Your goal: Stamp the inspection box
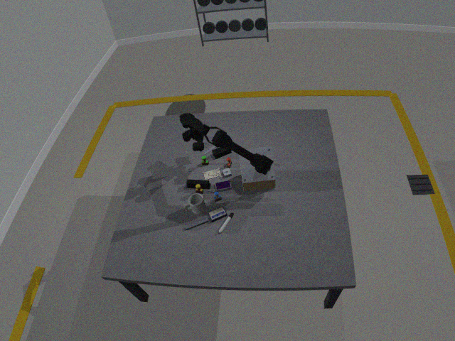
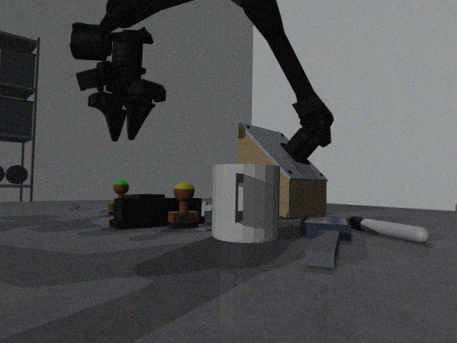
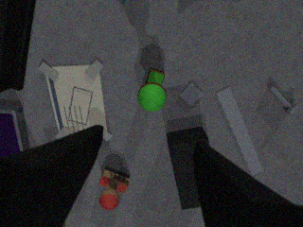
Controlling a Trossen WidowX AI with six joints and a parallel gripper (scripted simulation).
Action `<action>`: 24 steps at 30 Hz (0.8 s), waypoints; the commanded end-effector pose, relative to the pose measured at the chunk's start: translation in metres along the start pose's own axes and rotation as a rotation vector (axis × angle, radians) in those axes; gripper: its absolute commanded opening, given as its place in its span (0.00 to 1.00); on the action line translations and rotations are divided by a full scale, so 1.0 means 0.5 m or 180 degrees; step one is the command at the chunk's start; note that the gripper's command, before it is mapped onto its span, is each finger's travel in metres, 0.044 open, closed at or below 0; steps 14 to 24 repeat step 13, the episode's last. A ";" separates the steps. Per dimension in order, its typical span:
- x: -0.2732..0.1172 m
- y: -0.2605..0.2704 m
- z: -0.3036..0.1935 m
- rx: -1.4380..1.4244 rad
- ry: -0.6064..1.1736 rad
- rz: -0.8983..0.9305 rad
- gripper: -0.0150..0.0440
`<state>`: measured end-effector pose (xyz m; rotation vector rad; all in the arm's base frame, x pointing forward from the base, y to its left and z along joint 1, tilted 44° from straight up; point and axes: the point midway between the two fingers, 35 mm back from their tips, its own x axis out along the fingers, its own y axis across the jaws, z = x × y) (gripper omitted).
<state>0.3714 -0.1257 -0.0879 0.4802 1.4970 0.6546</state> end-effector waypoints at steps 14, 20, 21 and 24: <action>-0.001 0.000 0.000 -0.0002 -0.0003 -0.0002 0.71; -0.001 0.000 0.000 -0.0002 -0.0003 -0.0002 0.71; -0.001 0.000 0.000 -0.0002 -0.0003 -0.0002 0.71; -0.001 0.000 0.000 -0.0002 -0.0003 -0.0002 0.71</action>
